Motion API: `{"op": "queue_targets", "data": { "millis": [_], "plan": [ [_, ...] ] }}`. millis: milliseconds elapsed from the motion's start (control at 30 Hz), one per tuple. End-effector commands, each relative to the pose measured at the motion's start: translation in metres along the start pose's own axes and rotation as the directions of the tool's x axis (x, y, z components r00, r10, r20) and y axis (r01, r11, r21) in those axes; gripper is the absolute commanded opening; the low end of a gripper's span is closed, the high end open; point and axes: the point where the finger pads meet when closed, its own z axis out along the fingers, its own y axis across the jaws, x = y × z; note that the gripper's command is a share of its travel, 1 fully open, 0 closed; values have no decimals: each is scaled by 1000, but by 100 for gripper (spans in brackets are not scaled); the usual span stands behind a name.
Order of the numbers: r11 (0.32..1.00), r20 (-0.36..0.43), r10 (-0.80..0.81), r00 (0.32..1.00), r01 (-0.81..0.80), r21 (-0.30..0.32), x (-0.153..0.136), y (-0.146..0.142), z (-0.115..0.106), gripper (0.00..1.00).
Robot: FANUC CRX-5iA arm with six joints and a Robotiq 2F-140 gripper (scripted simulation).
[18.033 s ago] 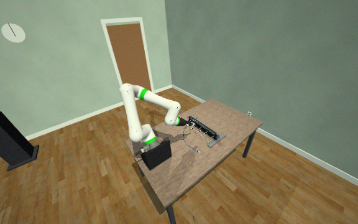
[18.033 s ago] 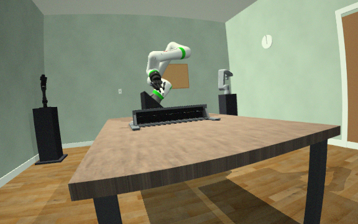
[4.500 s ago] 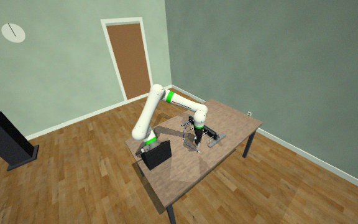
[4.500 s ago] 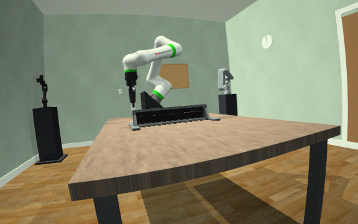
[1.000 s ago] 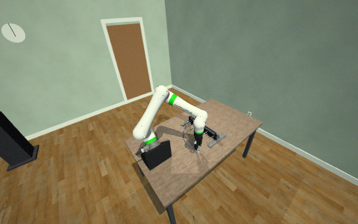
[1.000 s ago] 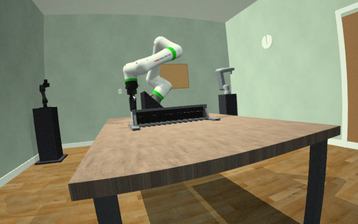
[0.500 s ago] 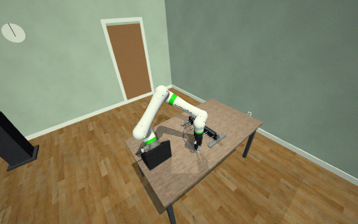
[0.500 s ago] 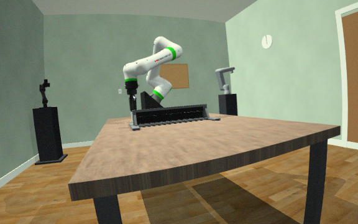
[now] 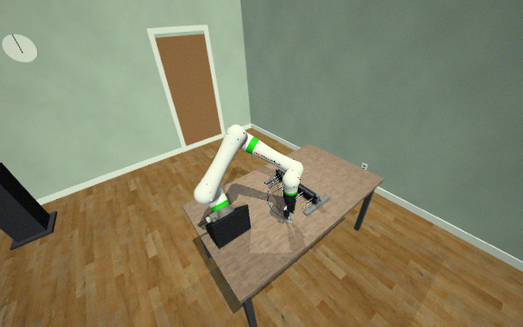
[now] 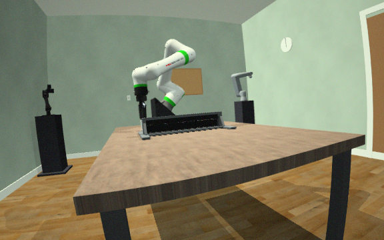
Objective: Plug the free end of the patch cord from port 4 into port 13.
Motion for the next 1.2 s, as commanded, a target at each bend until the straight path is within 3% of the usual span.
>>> {"op": "queue_targets", "data": {
  "millis": [0,1167],
  "plan": [
    [1000,0,0,1000,0,0,0,0,0,22],
    [1000,0,0,1000,0,0,0,0,7,22]
  ]
}}
